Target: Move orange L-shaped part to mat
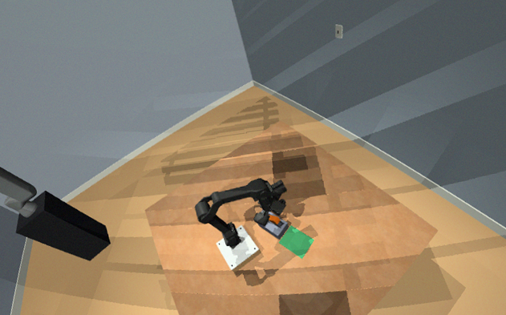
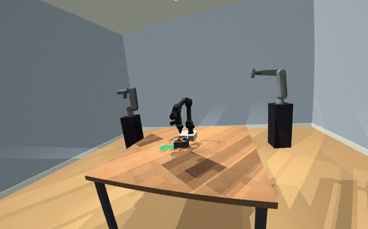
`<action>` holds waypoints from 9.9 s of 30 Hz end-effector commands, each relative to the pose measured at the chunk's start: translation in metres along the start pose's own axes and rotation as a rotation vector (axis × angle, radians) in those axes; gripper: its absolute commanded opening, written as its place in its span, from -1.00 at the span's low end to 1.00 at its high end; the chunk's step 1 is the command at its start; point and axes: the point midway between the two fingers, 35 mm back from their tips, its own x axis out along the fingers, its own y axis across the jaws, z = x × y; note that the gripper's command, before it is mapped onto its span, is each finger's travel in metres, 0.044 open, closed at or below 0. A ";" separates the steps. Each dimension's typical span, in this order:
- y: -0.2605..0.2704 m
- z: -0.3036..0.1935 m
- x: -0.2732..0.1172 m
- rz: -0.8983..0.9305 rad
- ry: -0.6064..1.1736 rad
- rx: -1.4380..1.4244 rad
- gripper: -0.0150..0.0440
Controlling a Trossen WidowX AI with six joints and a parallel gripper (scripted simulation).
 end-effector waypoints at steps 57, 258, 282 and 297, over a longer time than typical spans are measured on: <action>0.000 0.011 0.078 0.001 0.001 0.180 0.37; -0.047 0.172 0.072 -0.012 -0.012 0.185 -0.49; -0.047 0.171 0.071 -0.009 -0.013 0.190 -0.14; -0.046 0.171 -0.013 -0.012 -0.012 0.185 0.86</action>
